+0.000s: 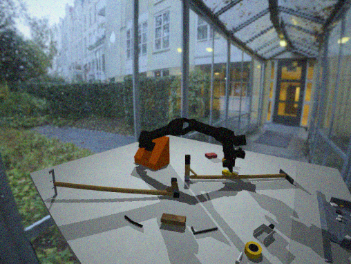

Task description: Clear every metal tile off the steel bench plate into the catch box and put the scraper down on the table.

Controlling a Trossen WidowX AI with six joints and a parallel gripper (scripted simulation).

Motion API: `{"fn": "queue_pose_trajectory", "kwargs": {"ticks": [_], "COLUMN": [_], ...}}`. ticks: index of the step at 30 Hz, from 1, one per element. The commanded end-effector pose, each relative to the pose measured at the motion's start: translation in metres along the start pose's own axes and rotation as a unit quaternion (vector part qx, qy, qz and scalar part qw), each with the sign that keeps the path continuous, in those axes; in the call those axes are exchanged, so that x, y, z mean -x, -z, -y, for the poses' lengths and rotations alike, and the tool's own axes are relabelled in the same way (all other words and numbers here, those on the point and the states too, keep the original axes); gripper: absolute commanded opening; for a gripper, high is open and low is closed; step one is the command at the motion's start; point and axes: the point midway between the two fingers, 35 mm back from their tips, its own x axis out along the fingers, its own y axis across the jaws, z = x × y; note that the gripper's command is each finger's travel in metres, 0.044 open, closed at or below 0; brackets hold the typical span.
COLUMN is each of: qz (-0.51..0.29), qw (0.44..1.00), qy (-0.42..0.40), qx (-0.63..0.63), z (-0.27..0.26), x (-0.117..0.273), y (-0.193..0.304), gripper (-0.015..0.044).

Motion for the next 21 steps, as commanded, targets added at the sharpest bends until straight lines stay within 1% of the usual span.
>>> {"fn": "queue_pose_trajectory", "kwargs": {"ticks": [1,21], "qz": [-0.008,-0.006], "qw": [1.0,1.0], "qy": [0.001,0.002], "qx": [0.003,-0.001], "z": [0.001,0.017], "x": [-0.008,-0.009], "y": [0.006,-0.002], "gripper": [0.0,0.0]}}
